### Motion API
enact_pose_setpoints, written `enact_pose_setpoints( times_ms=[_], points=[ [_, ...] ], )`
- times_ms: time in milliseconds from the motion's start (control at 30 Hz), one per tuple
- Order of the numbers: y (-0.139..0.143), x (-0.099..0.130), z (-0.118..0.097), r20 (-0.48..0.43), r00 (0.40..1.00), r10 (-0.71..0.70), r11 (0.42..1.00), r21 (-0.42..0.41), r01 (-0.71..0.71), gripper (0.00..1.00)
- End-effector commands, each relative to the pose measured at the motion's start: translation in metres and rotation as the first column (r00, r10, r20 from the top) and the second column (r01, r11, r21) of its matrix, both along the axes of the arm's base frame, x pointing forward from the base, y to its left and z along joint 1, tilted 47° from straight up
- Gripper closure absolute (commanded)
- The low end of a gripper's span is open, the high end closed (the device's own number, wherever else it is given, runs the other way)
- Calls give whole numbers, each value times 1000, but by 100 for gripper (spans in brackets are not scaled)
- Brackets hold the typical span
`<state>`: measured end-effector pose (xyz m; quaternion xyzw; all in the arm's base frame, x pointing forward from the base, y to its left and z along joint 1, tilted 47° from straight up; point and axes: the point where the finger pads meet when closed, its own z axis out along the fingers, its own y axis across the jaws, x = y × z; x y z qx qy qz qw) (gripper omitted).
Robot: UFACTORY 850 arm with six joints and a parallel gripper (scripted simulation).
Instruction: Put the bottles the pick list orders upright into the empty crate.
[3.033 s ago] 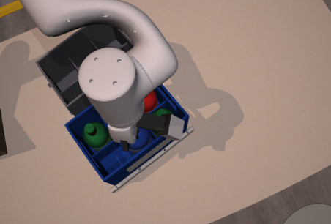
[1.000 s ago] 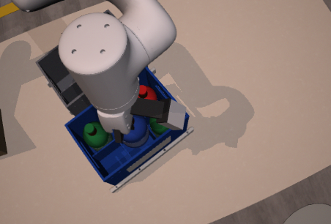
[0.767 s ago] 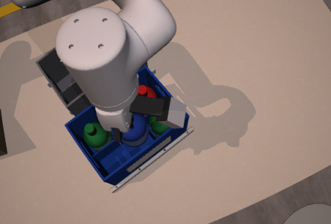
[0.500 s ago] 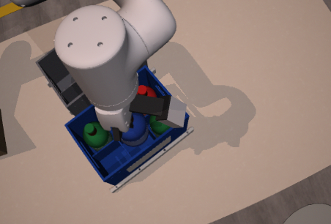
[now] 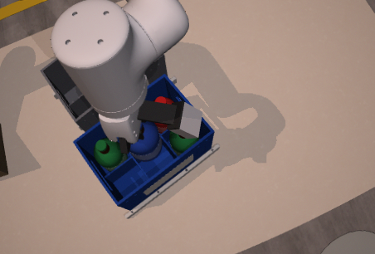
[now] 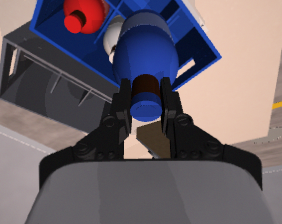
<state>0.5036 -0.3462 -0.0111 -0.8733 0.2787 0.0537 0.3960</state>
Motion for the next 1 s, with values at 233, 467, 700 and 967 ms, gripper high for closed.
enact_pose_setpoints(
  times_ms=[233,467,700,967],
  points=[
    [12,-9,13,2,1000,-1,1000,-2,1,100],
    [19,-14,19,2,1000,-1,1000,-2,1,100],
    [28,-20,28,2,1000,-1,1000,-2,1,100],
    [38,-27,37,2,1000,-1,1000,-2,1,100]
  ],
)
